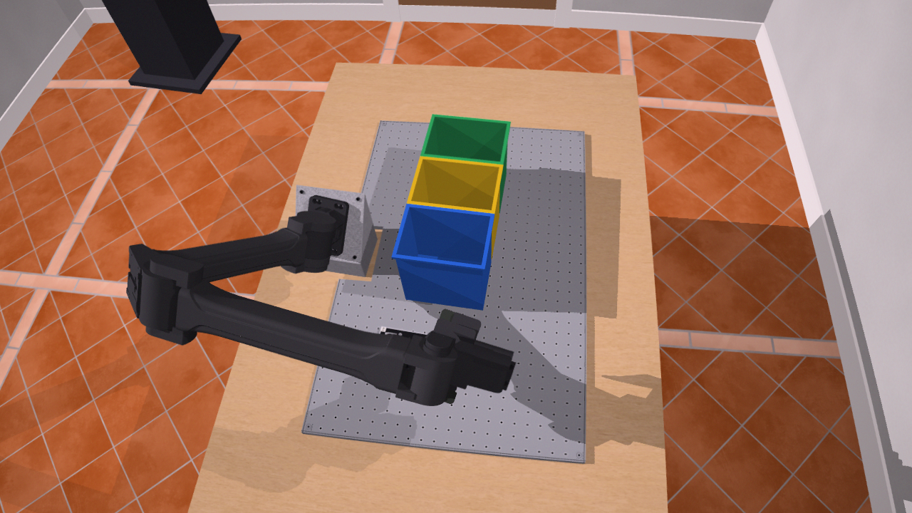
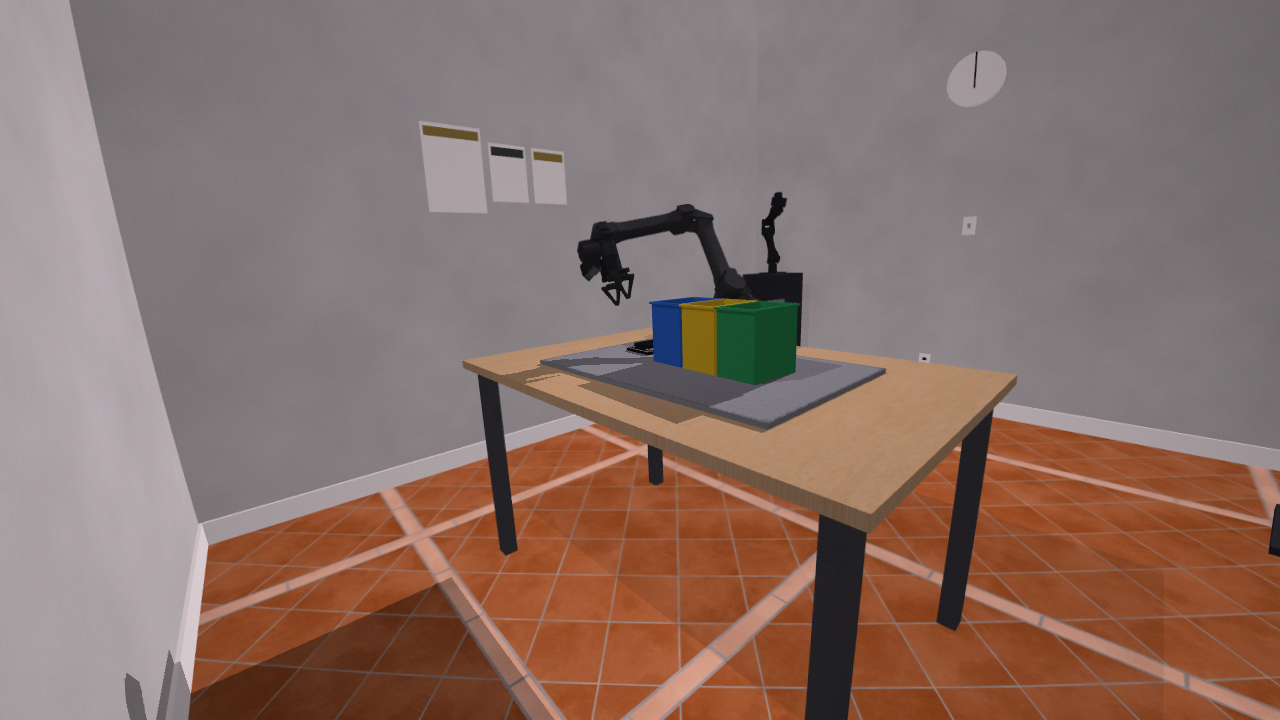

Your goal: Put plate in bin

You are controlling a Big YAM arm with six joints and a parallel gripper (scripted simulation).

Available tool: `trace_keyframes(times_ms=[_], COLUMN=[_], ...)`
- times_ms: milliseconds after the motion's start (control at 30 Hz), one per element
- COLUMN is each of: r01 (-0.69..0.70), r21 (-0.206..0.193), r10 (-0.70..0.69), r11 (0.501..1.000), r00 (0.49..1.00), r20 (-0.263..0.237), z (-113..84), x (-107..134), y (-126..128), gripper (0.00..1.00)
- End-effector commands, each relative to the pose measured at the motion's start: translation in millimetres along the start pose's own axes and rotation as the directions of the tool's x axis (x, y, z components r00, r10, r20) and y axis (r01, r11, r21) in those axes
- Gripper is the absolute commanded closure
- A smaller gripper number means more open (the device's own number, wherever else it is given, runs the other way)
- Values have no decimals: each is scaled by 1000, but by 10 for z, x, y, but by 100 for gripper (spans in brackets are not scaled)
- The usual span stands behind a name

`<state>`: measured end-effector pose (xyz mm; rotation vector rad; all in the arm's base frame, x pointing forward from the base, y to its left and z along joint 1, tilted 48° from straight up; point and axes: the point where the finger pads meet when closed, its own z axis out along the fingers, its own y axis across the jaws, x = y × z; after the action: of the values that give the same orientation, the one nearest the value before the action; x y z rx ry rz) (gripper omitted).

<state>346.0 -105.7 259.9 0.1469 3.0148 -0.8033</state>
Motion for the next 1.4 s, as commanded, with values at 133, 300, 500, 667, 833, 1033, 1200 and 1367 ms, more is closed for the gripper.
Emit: trace_keyframes(times_ms=[133, 300, 500, 667, 833, 1033, 1200, 1367], r01=[34, 16, 73, 78, 88, 108, 126, 149], r21=[-129, -222, -359, -367, -273, -78, 87, 189], r10=[-25, 2, -24, -30, -54, -99, -134, -164], r11=[991, 975, 931, 927, 958, 991, 988, 970], r00=[997, 997, 990, 991, 990, 988, 986, 984], r20=[70, 82, 140, 134, 130, 115, 97, 65], z=[-53, -15, -118, -154, -170, -202, -230, -215], x=[51, 93, 144, 322, 452, 713, 929, 1036], y=[338, 387, 770, 853, 783, 644, 527, 487], gripper=[0, 0, 0, 0, 0, 0, 0, 0])
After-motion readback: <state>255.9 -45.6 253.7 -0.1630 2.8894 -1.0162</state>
